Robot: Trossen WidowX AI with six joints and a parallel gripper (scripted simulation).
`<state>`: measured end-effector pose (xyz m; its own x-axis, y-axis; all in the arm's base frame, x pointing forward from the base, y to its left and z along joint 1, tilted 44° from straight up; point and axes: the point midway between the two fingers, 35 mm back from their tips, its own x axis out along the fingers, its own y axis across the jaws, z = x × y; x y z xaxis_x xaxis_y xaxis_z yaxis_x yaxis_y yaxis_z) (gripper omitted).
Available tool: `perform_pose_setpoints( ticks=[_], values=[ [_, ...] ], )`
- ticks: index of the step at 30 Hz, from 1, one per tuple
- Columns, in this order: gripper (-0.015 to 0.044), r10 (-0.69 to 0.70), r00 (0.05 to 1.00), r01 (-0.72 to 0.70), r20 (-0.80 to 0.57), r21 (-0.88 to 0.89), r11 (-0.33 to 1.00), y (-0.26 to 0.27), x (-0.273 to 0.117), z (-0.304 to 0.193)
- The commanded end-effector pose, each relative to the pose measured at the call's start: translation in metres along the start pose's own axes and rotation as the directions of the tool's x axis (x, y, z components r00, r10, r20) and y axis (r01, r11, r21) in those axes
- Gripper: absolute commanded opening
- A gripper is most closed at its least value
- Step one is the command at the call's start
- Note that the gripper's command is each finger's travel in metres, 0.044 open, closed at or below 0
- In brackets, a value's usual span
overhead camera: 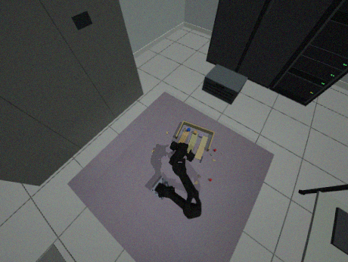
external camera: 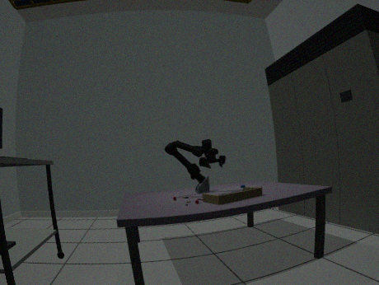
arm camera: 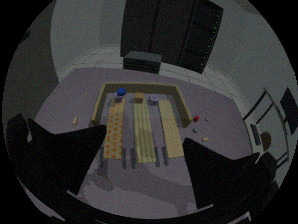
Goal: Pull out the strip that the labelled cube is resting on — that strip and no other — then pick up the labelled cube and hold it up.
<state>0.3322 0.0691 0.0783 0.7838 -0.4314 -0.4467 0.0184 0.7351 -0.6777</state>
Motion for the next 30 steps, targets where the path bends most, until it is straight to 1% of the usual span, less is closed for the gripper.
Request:
perform_pose_setpoints(
  ticks=[1, 2, 5, 11, 17, 21, 26, 28, 30],
  values=[
    [0.0400, 0.003, 1.000, -0.003, -0.002, -0.008, 1.000, 0.001, 0.000, -0.001],
    [0.0400, 0.003, 1.000, -0.003, -0.002, -0.008, 1.000, 0.001, 0.000, -0.001],
    [0.0321, 0.019, 0.998, -0.021, -0.057, -0.023, 1.000, 0.009, 0.010, 0.000],
    [0.0164, 0.063, 0.955, -0.086, -0.291, -0.065, 0.994, 0.038, 0.047, -0.003],
    [0.0006, 0.063, 0.854, -0.123, -0.516, -0.083, 0.989, 0.058, 0.079, -0.016],
    [0.0000, 0.044, 0.755, -0.135, -0.654, -0.089, 0.987, 0.066, 0.096, -0.030],
    [0.0000, 0.004, 0.603, -0.137, -0.797, -0.098, 0.986, 0.073, 0.111, -0.051],
    [0.0000, -0.003, 0.580, -0.136, -0.814, -0.100, 0.986, 0.074, 0.113, -0.054],
    [0.0000, -0.003, 0.580, -0.136, -0.814, -0.100, 0.986, 0.074, 0.113, -0.054]
  ],
)
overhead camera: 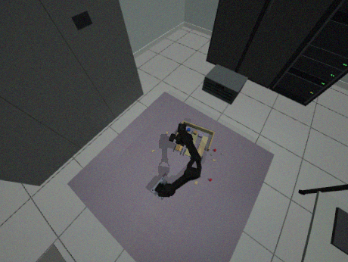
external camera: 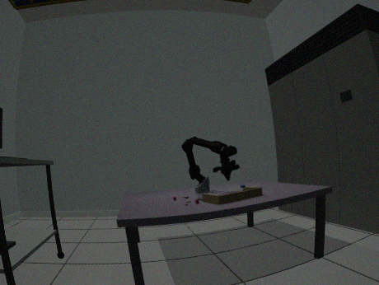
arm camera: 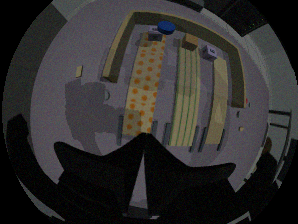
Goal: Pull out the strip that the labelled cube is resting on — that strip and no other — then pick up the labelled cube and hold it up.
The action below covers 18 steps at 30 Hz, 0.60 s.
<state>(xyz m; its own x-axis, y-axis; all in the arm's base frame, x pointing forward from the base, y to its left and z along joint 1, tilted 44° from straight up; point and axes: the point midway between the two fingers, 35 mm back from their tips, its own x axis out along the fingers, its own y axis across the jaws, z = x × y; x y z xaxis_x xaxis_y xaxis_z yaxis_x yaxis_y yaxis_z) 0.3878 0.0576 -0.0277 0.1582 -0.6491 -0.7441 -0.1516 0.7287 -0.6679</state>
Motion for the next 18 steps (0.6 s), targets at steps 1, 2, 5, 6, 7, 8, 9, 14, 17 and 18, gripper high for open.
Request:
perform_pose_setpoints(
  ticks=[1, 2, 5, 6, 7, 8, 9, 14, 17, 18],
  values=[
    [0.0000, 0.003, 0.978, -0.003, -0.210, 0.002, 1.000, 0.009, 0.027, -0.003],
    [0.0000, 0.003, 0.978, -0.003, -0.210, 0.002, 1.000, 0.009, 0.027, -0.003],
    [0.0000, 0.003, 0.978, -0.003, -0.210, 0.002, 1.000, 0.010, 0.027, -0.003],
    [0.0000, 0.003, 0.978, -0.003, -0.210, 0.002, 1.000, 0.010, 0.027, -0.003],
    [0.0000, 0.003, 0.978, -0.003, -0.210, 0.002, 1.000, 0.010, 0.027, -0.003],
    [0.0000, 0.003, 0.978, -0.003, -0.210, 0.002, 1.000, 0.010, 0.027, -0.003],
    [0.0000, 0.003, 0.978, -0.003, -0.210, 0.002, 1.000, 0.010, 0.027, -0.003],
    [0.0000, 0.003, 0.978, -0.003, -0.210, 0.002, 1.000, 0.011, 0.034, -0.004],
    [0.0000, 0.003, 0.978, -0.003, -0.210, 0.002, 1.000, 0.011, 0.038, -0.004],
    [0.0000, 0.003, 0.978, -0.003, -0.210, 0.002, 1.000, 0.012, 0.040, -0.005]
  ],
)
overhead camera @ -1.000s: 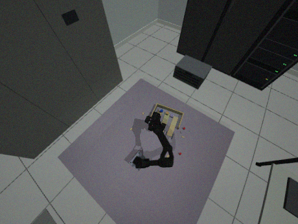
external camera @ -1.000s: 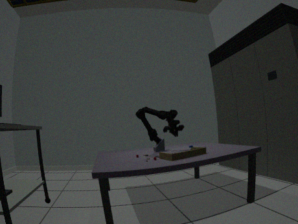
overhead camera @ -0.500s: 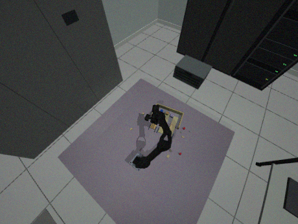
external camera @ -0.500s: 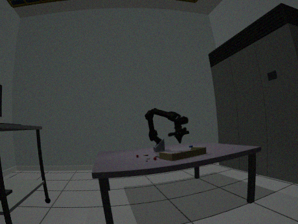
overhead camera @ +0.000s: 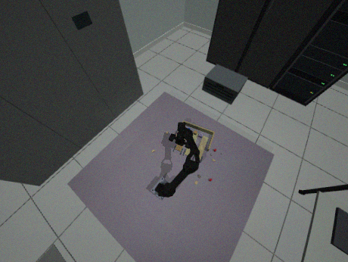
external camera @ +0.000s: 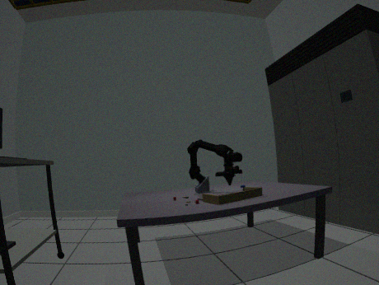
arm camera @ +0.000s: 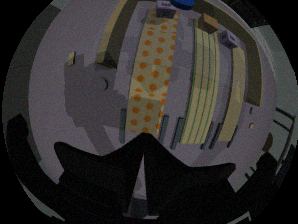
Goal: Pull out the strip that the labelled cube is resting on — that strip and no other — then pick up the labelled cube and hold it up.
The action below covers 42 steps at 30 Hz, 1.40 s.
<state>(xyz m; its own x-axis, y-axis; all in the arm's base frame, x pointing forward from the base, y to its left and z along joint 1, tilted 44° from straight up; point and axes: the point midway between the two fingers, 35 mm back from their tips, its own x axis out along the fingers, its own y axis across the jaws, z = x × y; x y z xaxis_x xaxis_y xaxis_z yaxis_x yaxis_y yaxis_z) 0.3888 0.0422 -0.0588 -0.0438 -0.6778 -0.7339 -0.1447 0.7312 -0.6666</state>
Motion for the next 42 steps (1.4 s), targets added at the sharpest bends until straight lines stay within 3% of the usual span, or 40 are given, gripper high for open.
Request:
perform_pose_setpoints(
  ticks=[1, 42],
  values=[
    [0.0000, 0.000, 1.000, -0.001, -0.007, -0.006, 1.000, 0.002, 0.009, 0.000],
    [0.0000, -0.003, 1.000, 0.003, -0.007, -0.006, 1.000, 0.004, 0.064, -0.003]
  ],
)
